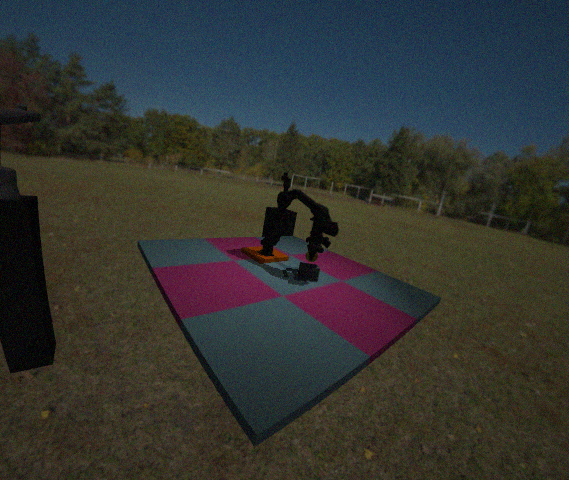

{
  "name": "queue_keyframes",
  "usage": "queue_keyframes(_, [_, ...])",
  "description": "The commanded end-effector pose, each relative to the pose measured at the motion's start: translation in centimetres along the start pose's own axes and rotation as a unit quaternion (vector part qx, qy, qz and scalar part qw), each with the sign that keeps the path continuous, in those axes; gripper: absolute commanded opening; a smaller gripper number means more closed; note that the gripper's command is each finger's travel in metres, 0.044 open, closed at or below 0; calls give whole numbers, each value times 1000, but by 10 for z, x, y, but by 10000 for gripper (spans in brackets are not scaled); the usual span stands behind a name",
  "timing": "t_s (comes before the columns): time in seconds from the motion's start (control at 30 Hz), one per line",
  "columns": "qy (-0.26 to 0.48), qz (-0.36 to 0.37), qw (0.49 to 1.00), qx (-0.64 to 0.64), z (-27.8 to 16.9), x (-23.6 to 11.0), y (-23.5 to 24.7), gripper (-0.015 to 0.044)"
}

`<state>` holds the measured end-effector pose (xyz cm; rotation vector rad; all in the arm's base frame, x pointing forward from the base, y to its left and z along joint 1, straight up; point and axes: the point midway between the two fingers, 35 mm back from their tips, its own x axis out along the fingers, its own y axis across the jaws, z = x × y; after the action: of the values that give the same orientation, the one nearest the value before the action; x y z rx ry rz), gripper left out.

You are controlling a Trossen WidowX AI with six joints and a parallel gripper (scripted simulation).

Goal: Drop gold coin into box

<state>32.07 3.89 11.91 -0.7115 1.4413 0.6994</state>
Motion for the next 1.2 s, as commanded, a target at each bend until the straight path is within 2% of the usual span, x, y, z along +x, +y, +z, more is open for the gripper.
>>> queue_keyframes(0.0, [-2,-2,1000,6,2,-3,-2,0])
queue_keyframes(1.17, [0,0,1000,-1,0,15,-1,0])
